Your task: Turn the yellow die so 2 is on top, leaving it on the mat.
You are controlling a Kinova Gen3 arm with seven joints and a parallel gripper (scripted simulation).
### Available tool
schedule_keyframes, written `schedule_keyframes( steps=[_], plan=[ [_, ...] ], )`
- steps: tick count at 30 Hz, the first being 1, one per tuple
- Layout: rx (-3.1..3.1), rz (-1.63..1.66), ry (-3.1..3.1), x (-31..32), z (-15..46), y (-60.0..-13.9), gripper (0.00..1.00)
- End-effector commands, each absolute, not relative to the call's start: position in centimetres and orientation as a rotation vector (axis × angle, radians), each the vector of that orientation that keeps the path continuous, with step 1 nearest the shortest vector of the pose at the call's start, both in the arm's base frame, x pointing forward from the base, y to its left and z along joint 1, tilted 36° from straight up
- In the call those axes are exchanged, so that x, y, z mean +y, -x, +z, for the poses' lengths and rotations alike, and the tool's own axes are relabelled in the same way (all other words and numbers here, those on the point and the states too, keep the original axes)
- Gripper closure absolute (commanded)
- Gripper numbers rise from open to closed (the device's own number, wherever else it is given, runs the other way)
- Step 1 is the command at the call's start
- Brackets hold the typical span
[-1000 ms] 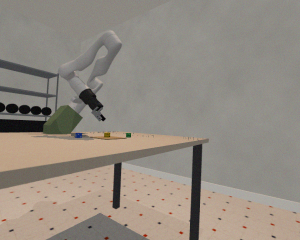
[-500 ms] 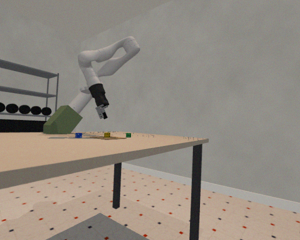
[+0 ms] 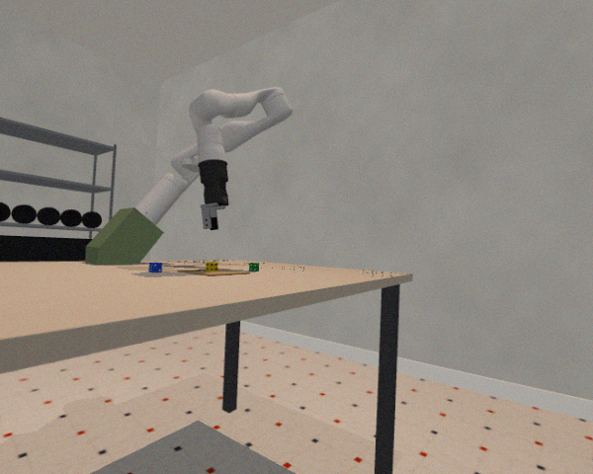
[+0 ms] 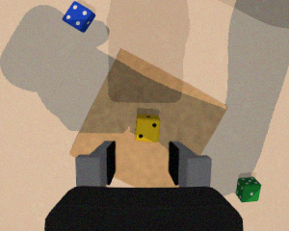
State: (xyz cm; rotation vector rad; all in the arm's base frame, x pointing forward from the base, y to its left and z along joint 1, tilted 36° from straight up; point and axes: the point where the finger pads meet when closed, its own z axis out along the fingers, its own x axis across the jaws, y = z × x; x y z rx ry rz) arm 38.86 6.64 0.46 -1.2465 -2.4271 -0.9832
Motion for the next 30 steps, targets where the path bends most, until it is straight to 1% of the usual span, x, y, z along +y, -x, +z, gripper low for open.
schedule_keyframes(
  steps=[1, 9, 23, 24, 30],
  plan=[
    [-2.473, -0.946, 1.189, 7.56, 1.25, -39.83, 0.21],
    [-2.486, -0.815, 1.154, 7.68, 1.58, -40.07, 0.21],
    [-2.493, -0.765, 1.144, 7.66, 1.74, -40.21, 0.21],
    [-2.493, -0.765, 1.144, 7.66, 1.74, -40.21, 0.0],
    [-2.493, -0.765, 1.144, 7.66, 1.74, -40.21, 0.0]
  ],
)
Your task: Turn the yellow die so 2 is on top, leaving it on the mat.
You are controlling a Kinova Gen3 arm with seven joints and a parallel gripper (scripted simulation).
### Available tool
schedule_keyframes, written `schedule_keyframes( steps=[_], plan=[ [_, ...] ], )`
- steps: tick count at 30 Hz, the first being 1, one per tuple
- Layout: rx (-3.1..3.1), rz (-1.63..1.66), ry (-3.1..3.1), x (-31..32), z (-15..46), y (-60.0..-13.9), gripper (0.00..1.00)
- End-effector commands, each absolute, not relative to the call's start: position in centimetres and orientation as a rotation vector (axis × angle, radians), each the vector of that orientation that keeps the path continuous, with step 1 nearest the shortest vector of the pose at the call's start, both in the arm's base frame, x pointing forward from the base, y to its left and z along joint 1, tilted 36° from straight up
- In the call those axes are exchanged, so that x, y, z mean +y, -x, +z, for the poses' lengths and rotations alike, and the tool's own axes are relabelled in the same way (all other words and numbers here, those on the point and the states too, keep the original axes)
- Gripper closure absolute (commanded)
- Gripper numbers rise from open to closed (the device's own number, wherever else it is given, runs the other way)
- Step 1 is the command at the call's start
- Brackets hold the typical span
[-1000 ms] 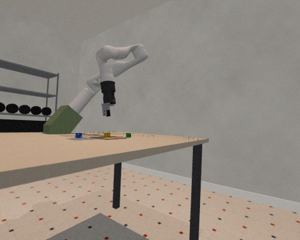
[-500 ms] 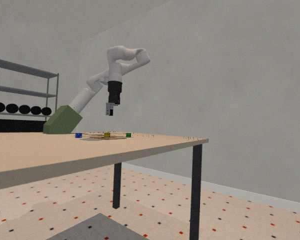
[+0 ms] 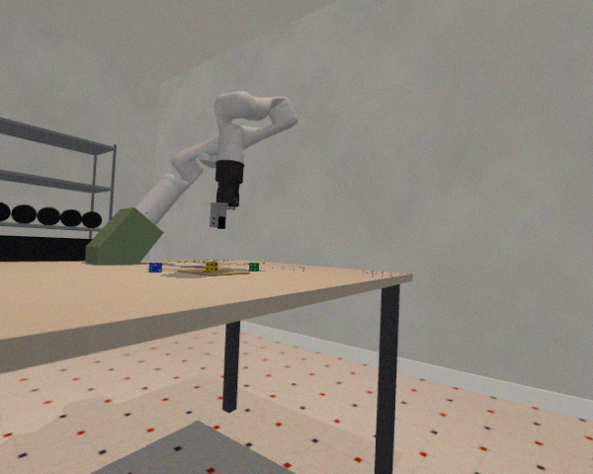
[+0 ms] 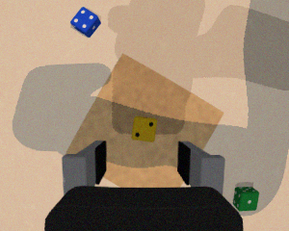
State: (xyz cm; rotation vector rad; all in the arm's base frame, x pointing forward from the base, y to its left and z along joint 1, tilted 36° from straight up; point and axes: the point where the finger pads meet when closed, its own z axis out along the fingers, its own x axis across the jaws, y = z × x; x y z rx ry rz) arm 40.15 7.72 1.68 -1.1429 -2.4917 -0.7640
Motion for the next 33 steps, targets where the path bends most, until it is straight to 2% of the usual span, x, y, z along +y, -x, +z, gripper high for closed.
schedule_keyframes(
  steps=[1, 16, 33],
  plan=[
    [-2.493, -0.765, 1.144, 7.7, 1.7, -40.2, 0.0],
    [-2.479, -0.771, 1.129, 7.4, 2.1, -40.2, 0.0],
    [-2.477, -0.772, 1.128, 4.4, 6.2, -40.5, 0.0]
  ],
)
